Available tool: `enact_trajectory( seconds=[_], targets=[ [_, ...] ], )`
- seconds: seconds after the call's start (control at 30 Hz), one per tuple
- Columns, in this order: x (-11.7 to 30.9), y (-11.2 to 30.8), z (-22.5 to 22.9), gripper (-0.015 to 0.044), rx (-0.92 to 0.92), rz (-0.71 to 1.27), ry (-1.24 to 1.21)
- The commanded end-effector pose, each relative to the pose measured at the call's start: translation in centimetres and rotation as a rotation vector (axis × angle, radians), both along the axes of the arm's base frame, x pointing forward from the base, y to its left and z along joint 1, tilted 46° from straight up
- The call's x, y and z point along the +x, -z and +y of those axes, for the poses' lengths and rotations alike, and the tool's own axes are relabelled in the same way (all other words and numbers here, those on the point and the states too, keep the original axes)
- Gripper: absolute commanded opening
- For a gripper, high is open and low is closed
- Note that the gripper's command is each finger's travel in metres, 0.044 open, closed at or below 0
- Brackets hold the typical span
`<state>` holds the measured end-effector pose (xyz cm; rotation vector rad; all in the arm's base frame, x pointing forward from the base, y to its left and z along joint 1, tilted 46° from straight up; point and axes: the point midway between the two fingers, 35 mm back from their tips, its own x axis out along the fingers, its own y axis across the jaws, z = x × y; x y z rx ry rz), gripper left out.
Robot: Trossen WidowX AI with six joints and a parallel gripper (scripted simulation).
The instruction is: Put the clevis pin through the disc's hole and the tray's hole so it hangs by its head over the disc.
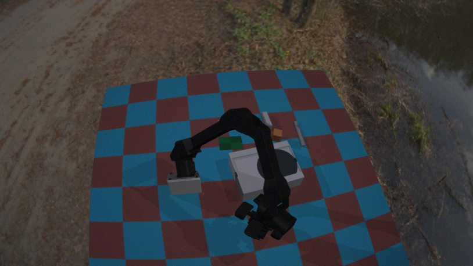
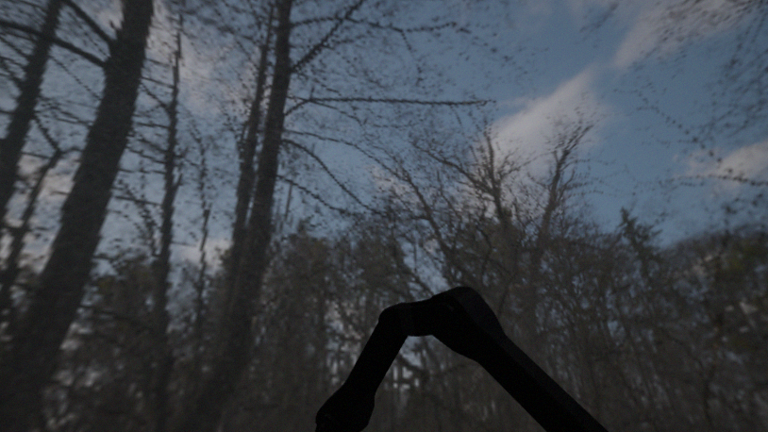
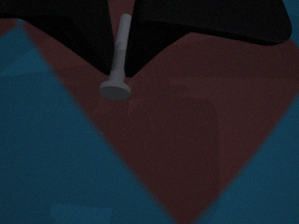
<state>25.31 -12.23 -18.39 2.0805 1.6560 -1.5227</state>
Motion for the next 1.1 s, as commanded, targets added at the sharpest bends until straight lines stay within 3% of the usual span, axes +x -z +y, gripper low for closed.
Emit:
enact_trajectory(
  seconds=[0.0, 0.03, 0.23, 0.4, 0.57, 1.07],
  targets=[
    [0.0, 0.1, 0.1, 0.0, 0.003, 0.002, 0.005],
    [0.0, 0.1, 0.1, 0.0, 0.003, 0.002, 0.005],
    [0.0, 0.0, 0.0, 0.0158, 0.0, 0.0, 0.0],
    [0.0, 0.0, 0.0, 0.016, 0.013, -0.005, 0.006],
    [-0.6, -0.1, -1.2, 0.016, 0.265, -0.142, 0.166],
    [-0.7, 0.3, -0.9, 0.016, 0.275, -0.15, 0.174]
  ],
)
